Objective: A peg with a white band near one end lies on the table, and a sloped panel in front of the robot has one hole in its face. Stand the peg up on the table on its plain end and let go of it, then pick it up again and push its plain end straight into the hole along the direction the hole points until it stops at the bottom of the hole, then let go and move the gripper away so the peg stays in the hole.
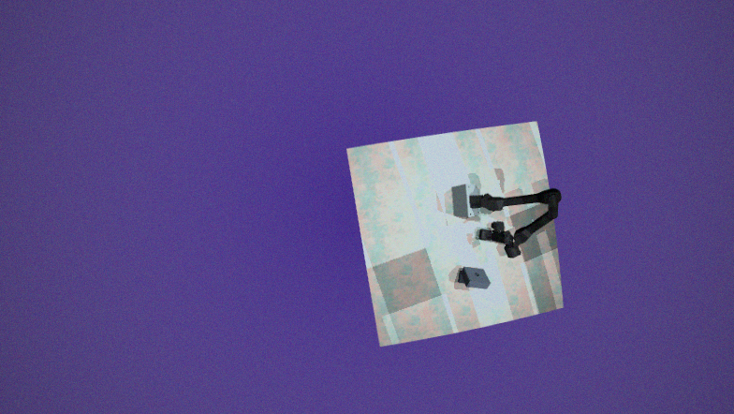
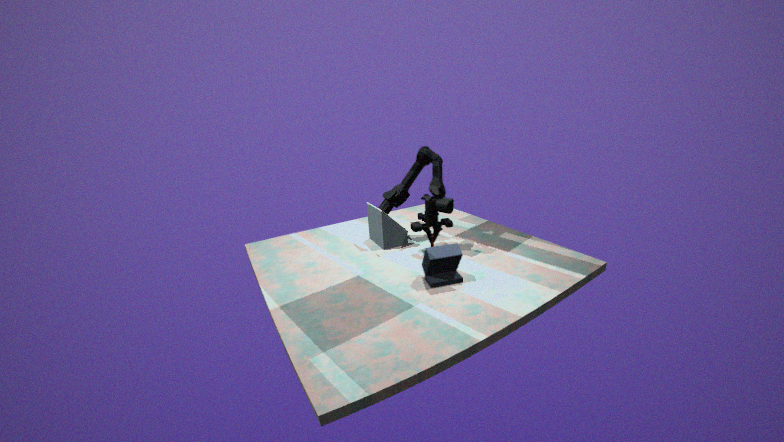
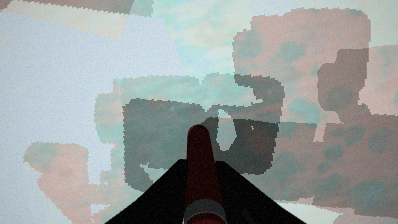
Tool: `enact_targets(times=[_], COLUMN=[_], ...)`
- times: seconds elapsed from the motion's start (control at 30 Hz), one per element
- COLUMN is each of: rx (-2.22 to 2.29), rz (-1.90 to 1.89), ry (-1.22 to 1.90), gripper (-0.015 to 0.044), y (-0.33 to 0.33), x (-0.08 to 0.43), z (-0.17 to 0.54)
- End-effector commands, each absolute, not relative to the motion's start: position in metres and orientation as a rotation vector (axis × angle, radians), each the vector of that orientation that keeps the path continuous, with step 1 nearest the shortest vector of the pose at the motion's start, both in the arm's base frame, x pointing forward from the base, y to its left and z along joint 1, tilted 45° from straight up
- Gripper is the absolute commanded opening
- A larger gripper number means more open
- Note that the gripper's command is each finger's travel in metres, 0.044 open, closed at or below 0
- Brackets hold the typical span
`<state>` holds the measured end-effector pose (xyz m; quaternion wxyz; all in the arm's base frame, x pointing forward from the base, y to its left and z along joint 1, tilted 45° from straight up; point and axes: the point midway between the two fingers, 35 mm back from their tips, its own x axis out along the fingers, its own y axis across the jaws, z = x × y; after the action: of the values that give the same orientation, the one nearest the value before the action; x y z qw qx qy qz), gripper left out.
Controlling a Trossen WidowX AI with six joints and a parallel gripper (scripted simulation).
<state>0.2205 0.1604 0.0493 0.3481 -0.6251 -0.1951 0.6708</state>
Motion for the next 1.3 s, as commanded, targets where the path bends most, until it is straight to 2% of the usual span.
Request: enact_targets(times=[0.0,0.73,1.27], rx=[-1.625,-1.625,-1.69], rz=[1.737,1.738,1.698], ry=[-0.507,-0.499,-0.437], gripper=[0.0,0.0,0.0], y=[0.156,0.1,0.094], x=[0.222,0.222,0.231], z=[0.053,0.099,0.086])
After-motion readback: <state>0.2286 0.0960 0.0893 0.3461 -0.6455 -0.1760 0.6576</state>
